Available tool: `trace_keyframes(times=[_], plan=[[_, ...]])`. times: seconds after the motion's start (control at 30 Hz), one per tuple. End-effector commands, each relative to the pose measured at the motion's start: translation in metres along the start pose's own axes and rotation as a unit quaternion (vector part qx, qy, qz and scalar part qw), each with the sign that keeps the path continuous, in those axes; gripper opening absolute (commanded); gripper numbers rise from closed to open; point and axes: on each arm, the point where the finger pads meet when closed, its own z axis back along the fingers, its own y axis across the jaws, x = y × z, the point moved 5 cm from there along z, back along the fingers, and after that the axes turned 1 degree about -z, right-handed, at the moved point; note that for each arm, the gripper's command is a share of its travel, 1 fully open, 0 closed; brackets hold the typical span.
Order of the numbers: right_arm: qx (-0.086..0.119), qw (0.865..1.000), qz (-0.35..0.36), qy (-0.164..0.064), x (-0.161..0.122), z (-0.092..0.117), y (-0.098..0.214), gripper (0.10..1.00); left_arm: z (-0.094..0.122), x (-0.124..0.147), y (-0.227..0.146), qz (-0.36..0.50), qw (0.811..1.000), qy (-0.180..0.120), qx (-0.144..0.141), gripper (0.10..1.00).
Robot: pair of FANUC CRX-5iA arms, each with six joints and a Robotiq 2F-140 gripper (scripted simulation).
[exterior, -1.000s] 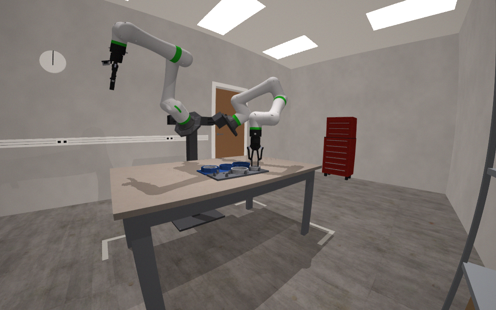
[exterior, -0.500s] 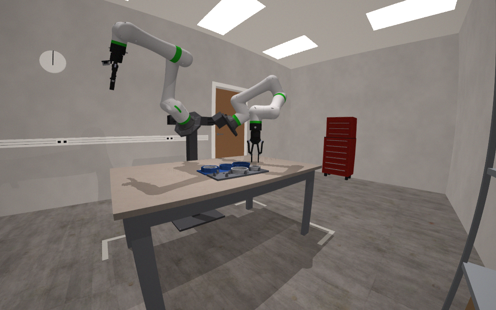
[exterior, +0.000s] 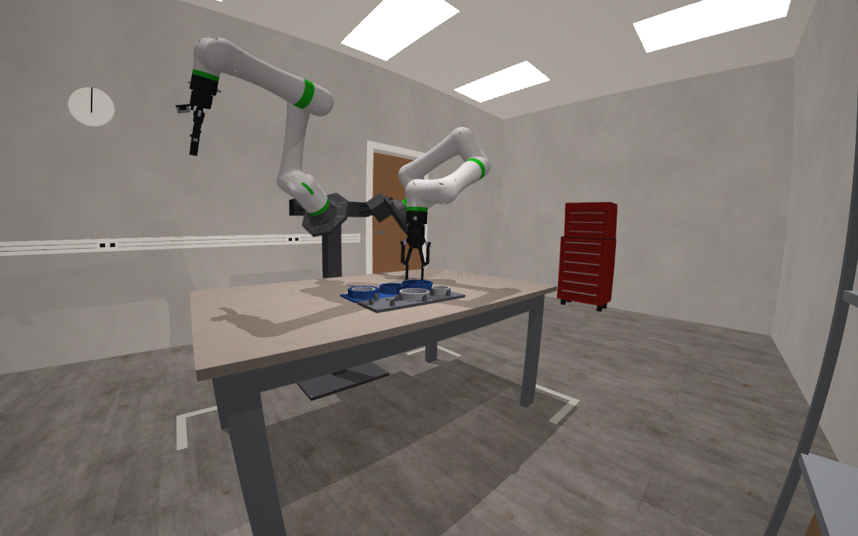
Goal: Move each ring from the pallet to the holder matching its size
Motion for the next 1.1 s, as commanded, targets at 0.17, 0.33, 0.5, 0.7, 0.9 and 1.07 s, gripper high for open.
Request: trace_keyframes(times=[0.17, 0.33, 0.5, 0.7, 0.9, 1.07], plan=[[0.0, 1.0, 0.0, 0.001, 0.0, 0.001, 0.0, 1.0, -0.005, 0.026, -0.134, 0.002, 1.0, 0.004, 0.013, 0.469], [0.0, 1.0, 0.0, 0.001, 0.0, 0.001, 0.0, 1.0, -0.016, 0.037, -0.191, 0.002, 1.0, 0.004, 0.013, 0.469], [0.0, 1.0, 0.0, 0.001, 0.0, 0.001, 0.0, 1.0, -0.038, 0.046, -0.223, 0.002, 1.0, 0.004, 0.013, 0.469], [0.0, 1.0, 0.0, 0.001, 0.0, 0.001, 0.0, 1.0, -0.038, 0.046, -0.223, 0.002, 1.0, 0.004, 0.013, 0.469], [0.0, 1.0, 0.0, 0.001, 0.0, 0.001, 0.0, 1.0, -0.048, 0.046, -0.223, 0.002, 1.0, 0.004, 0.013, 0.469], [0.0, 1.0, 0.0, 0.001, 0.0, 0.001, 0.0, 1.0, -0.07, 0.046, -0.223, 0.002, 1.0, 0.004, 0.013, 0.469]])
